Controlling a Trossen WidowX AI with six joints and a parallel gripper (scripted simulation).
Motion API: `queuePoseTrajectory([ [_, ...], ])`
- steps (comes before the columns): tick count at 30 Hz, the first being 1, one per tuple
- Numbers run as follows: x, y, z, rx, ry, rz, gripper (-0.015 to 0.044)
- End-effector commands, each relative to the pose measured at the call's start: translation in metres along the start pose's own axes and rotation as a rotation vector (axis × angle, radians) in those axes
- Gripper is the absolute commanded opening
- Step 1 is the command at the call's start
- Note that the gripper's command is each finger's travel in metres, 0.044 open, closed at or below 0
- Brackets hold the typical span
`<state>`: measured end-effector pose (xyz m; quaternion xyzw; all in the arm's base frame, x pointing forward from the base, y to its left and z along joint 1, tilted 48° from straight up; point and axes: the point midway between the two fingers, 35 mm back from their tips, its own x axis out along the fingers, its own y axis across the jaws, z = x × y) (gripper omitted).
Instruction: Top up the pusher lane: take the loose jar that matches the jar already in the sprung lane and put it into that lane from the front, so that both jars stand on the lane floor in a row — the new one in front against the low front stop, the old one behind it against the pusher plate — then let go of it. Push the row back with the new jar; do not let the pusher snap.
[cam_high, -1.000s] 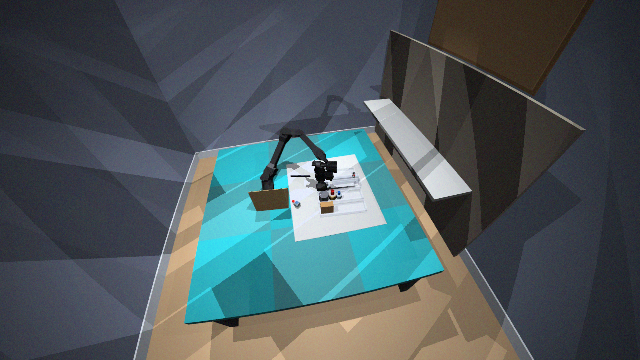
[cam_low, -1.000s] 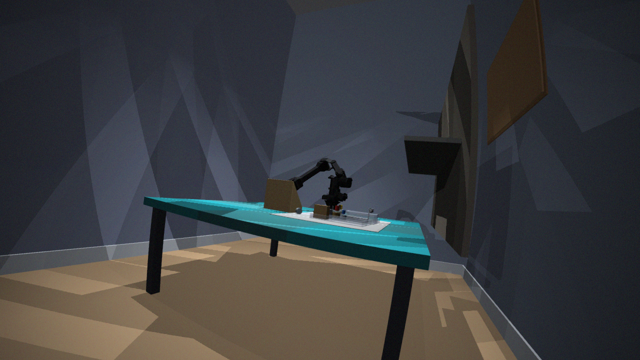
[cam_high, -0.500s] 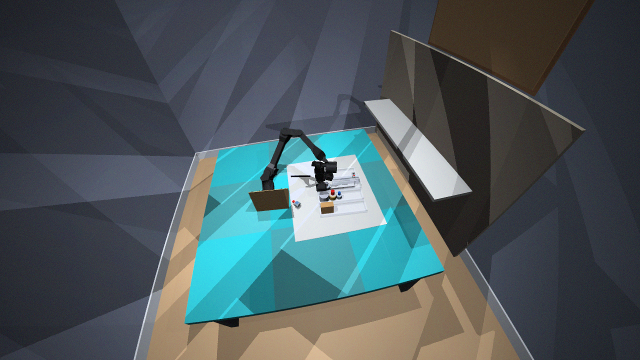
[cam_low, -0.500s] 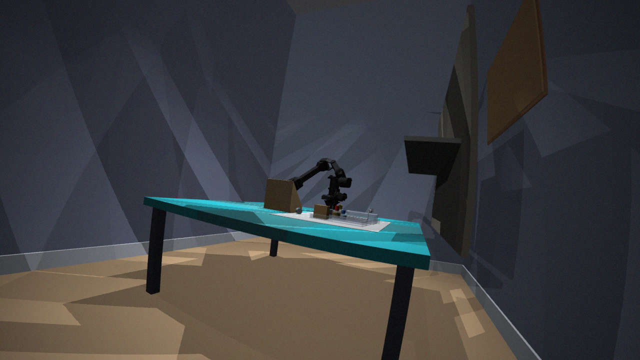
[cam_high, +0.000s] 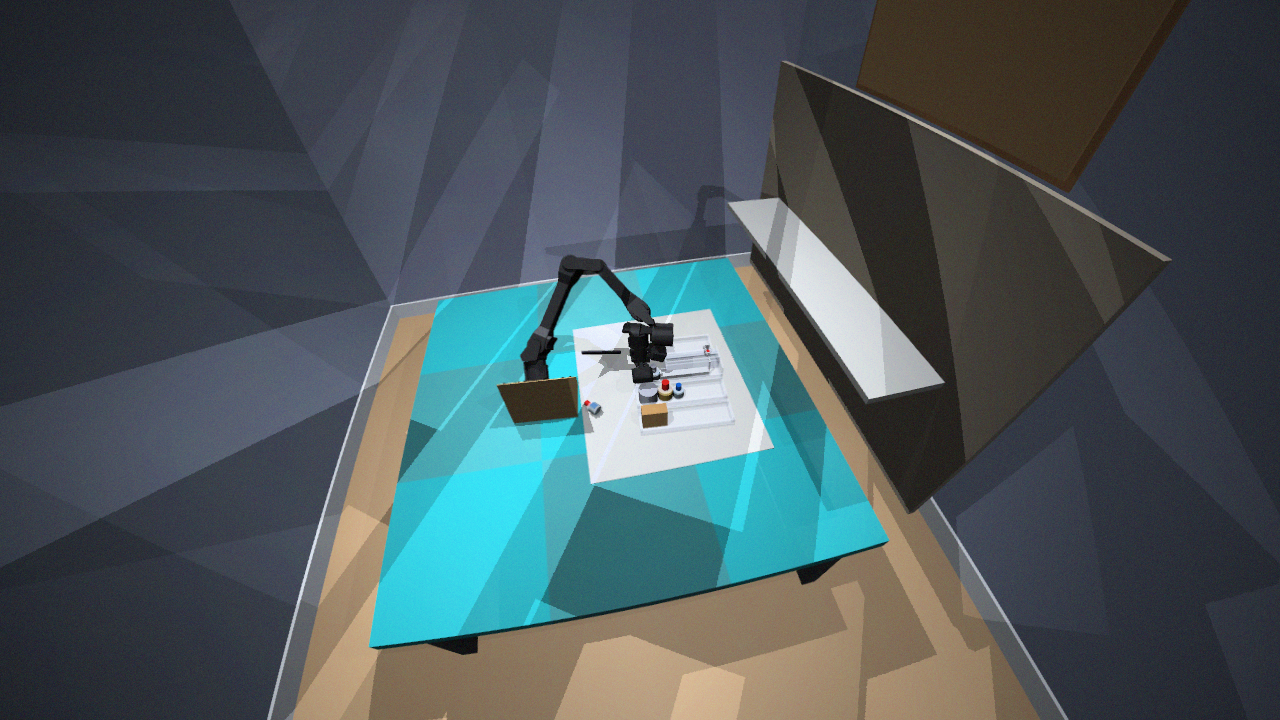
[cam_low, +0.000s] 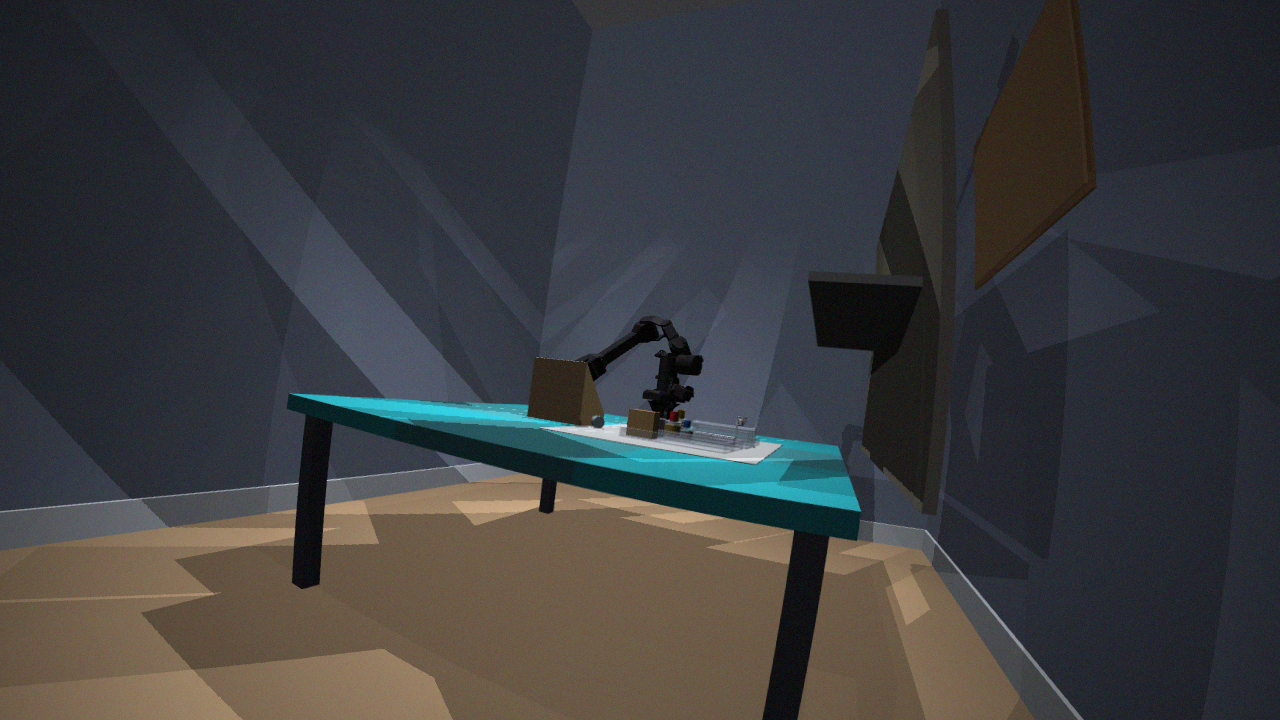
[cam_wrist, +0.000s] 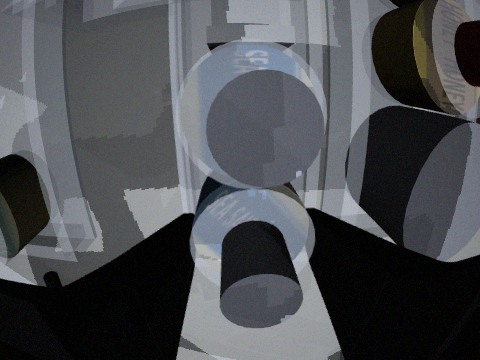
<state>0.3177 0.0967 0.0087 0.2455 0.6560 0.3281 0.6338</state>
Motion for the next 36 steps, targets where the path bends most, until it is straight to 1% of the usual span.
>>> queuePoseTrajectory([
  [1, 0.000, 0.000, 0.000, -0.004, 0.000, 0.002, 0.0053],
  [10, 0.000, 0.000, 0.000, -0.004, 0.000, 0.002, 0.0289],
  [14, -0.003, 0.000, 0.000, -0.004, 0.000, 0.001, 0.0294],
  [20, -0.019, 0.000, 0.000, -0.004, 0.000, 0.001, 0.0294],
  [26, -0.020, 0.000, -0.002, -0.004, 0.000, 0.001, 0.0294],
  [36, -0.022, -0.001, -0.031, -0.003, 0.001, 0.000, 0.0294],
])
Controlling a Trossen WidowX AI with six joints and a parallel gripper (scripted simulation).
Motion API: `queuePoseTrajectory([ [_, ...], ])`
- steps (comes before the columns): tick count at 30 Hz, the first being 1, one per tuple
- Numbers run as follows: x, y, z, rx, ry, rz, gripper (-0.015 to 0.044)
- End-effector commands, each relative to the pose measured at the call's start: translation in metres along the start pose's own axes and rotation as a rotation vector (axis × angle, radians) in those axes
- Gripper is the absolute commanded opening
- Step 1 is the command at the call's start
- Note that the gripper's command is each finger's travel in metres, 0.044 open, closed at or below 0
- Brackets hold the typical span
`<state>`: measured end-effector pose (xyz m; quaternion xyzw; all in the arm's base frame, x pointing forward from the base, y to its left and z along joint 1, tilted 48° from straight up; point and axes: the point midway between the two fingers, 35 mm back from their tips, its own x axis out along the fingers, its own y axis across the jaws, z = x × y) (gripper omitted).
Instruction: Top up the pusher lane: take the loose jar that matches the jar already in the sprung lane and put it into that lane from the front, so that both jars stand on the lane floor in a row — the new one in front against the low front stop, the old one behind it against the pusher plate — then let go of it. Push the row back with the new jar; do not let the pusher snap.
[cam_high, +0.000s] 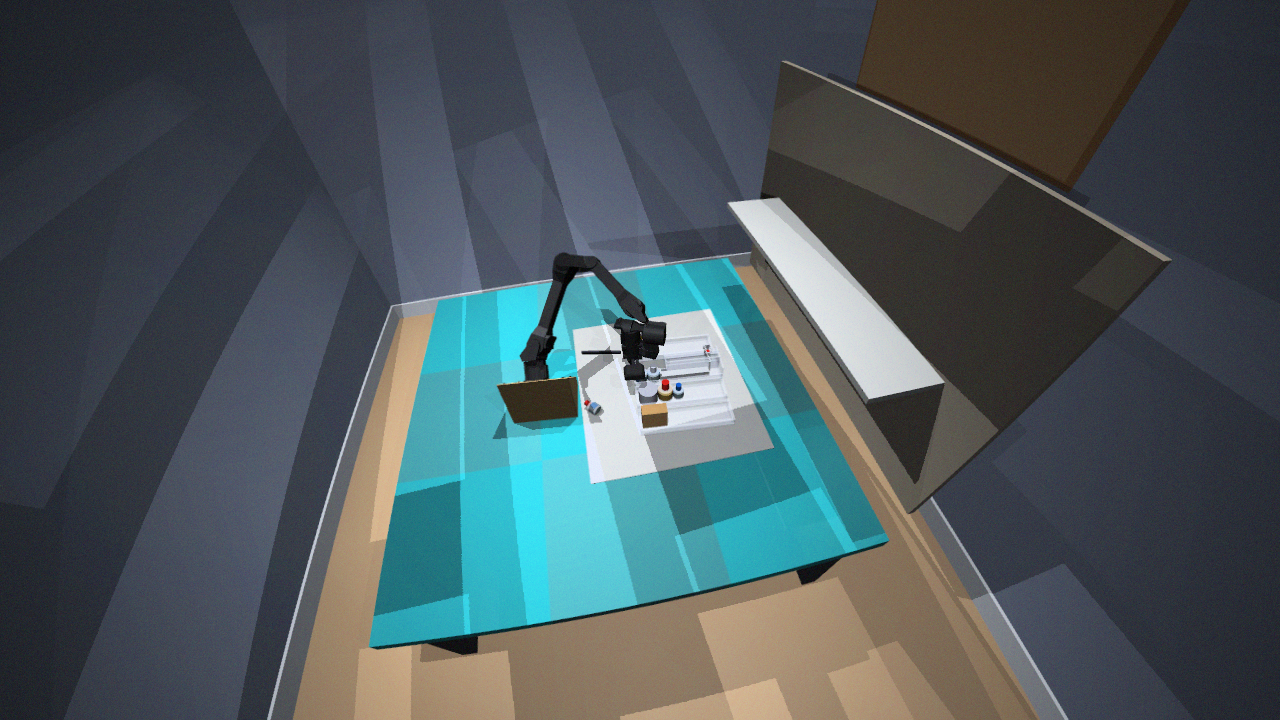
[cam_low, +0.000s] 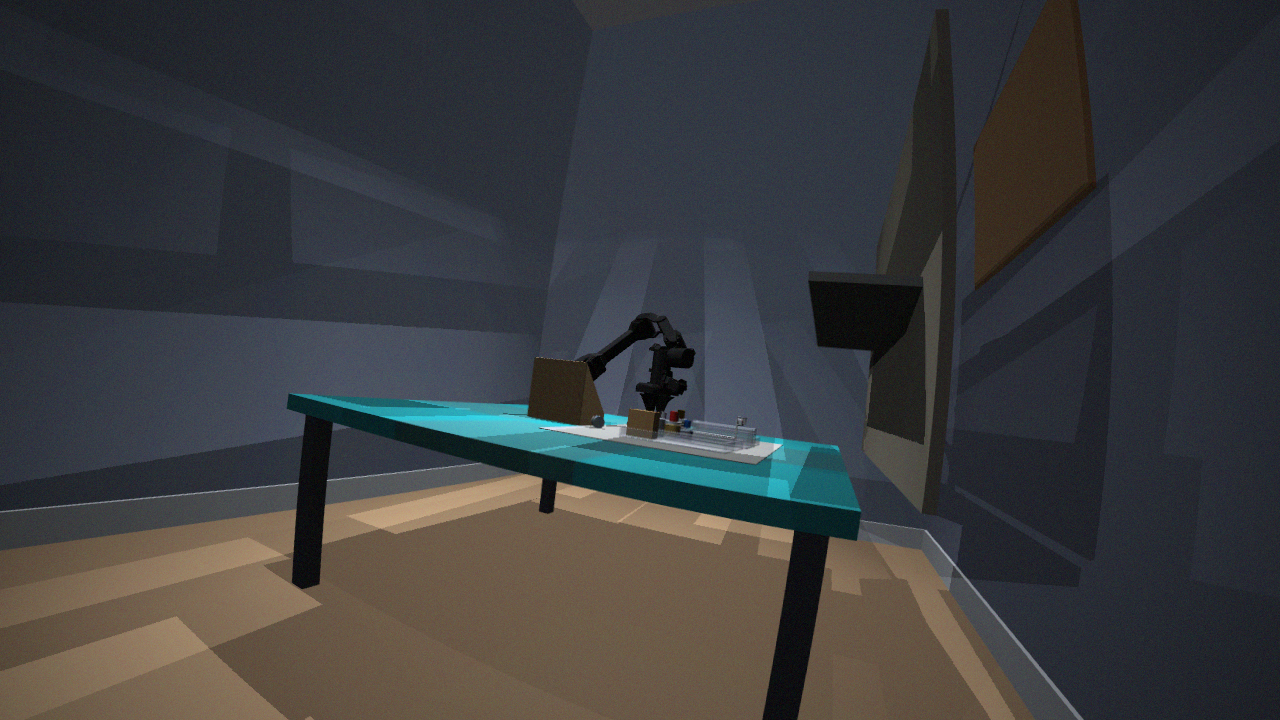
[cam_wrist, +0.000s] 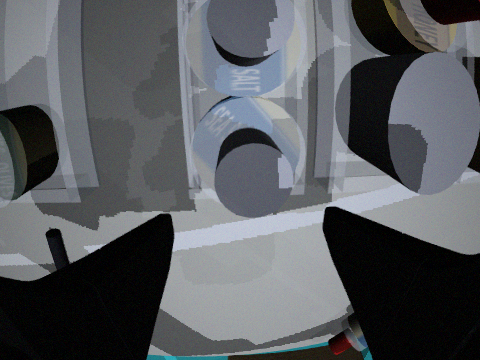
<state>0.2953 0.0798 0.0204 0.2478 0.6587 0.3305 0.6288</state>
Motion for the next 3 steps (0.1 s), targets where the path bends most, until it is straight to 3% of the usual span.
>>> queuePoseTrajectory([
  [1, -0.0033, -0.0006, -0.0105, -0.007, -0.009, -0.008, 0.0294],
  [3, -0.0033, -0.0007, -0.0175, -0.007, -0.009, -0.008, 0.0294],
])
